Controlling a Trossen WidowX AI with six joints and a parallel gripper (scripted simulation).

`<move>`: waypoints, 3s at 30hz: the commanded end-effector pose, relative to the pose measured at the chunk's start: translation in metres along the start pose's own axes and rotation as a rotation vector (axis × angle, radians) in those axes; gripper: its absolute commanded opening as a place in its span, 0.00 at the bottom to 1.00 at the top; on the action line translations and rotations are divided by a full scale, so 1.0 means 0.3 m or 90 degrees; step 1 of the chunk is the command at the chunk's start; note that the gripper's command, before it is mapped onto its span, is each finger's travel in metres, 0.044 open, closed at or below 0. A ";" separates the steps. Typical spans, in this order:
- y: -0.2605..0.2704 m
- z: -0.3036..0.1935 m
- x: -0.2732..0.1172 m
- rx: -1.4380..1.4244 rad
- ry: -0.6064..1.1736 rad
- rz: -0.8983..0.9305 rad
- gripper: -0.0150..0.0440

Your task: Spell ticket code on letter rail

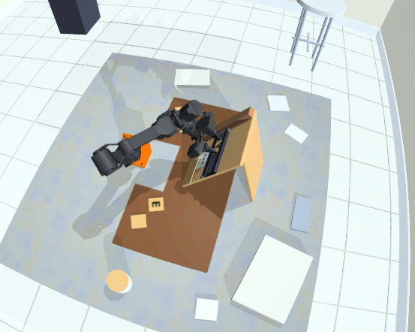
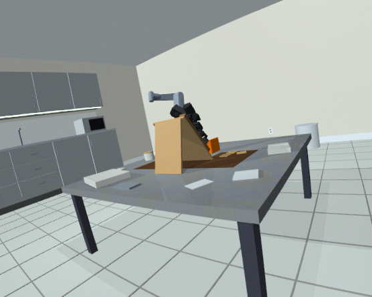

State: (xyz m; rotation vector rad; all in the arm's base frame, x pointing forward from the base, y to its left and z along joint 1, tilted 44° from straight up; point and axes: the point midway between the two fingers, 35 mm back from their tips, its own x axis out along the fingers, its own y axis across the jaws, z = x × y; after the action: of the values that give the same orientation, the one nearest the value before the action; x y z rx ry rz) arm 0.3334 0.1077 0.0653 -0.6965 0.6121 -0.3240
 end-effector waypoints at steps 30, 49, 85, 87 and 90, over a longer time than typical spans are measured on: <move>0.063 -0.001 0.001 0.004 0.000 -0.002 0.25; 0.077 0.000 -0.003 0.003 0.000 -0.001 0.65; 0.088 -0.003 -0.105 0.004 0.001 -0.001 0.75; 0.089 -0.003 -0.109 0.004 0.001 -0.001 0.75; 0.089 -0.004 -0.116 0.004 0.001 -0.001 0.75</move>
State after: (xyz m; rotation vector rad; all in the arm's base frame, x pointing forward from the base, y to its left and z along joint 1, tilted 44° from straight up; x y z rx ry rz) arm 0.3095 0.1421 0.0591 -0.6948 0.6156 -0.3230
